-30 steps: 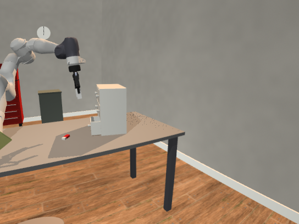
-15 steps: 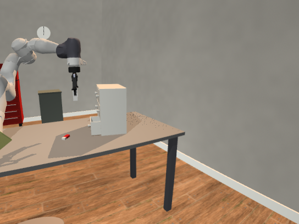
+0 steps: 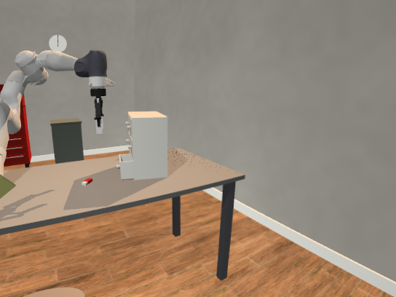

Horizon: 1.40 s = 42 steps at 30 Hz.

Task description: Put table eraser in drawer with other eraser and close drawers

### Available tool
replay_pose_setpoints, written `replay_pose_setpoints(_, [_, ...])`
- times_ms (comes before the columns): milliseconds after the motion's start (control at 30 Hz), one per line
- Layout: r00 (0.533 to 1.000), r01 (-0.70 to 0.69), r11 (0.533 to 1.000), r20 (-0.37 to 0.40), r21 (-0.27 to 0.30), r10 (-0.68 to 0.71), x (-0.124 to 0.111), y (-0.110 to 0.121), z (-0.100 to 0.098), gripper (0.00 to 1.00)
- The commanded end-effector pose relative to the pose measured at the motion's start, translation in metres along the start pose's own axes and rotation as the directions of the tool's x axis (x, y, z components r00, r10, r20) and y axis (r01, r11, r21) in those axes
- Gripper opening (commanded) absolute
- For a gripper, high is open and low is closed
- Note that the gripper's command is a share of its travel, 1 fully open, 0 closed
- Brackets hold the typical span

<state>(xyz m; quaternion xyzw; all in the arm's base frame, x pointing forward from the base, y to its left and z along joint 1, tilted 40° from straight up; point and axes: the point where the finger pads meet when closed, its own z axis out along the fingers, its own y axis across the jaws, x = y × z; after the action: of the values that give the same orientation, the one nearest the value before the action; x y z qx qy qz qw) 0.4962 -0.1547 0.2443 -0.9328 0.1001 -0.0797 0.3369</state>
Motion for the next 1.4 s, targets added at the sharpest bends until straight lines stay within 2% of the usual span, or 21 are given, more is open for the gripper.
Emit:
replay_pose_setpoints(0, [1.0, -0.009, 1.0, 0.003, 0.0, 0.009, -0.001, 0.001, -0.001, 1.0])
replay_pose_setpoints(233, [1.0, -0.026, 1.0, 0.0, 0.001, 0.026, -0.001, 0.0, 0.0, 1.0])
replay_pose_setpoints(333, [0.993, -0.119, 0.993, -0.001, 0.004, 0.119, -0.006, 0.0, -0.002, 1.0])
replay_pose_setpoints(400, [0.973, -0.23, 0.973, 0.0, 0.007, 0.23, -0.012, -0.001, -0.004, 1.0])
replay_pose_setpoints(467, [0.973, -0.23, 0.973, 0.0, 0.007, 0.23, -0.012, -0.001, -0.004, 1.0])
replay_pose_setpoints(500, [0.954, -0.3, 0.954, 0.0, 0.009, 0.3, -0.015, -0.001, -0.005, 1.0])
replay_pose_setpoints(600, [0.954, -0.3, 0.954, 0.0, 0.009, 0.3, -0.015, -0.001, -0.005, 1.0])
replay_pose_setpoints(633, [0.926, -0.378, 0.926, 0.002, 0.011, 0.378, -0.02, -0.001, -0.006, 1.0])
replay_pose_setpoints(800, [0.926, -0.378, 0.926, 0.002, 0.011, 0.378, -0.02, -0.001, -0.006, 1.0])
replay_pose_setpoints(833, [0.887, -0.462, 0.887, 0.003, 0.013, 0.462, -0.024, -0.002, -0.007, 1.0])
replay_pose_setpoints(933, [0.887, -0.462, 0.887, 0.003, 0.013, 0.462, -0.024, -0.002, -0.007, 1.0])
replay_pose_setpoints(967, [0.836, -0.549, 0.835, 0.005, 0.015, 0.549, -0.03, -0.002, -0.008, 1.0])
replay_pose_setpoints(1133, [0.836, -0.549, 0.835, 0.005, 0.015, 0.549, -0.03, -0.002, -0.008, 1.0])
replay_pose_setpoints(1167, [0.77, -0.638, 0.77, 0.007, 0.016, 0.638, -0.035, -0.002, -0.01, 1.0])
replay_pose_setpoints(1367, [0.77, -0.638, 0.77, 0.007, 0.016, 0.638, -0.035, -0.002, -0.01, 1.0])
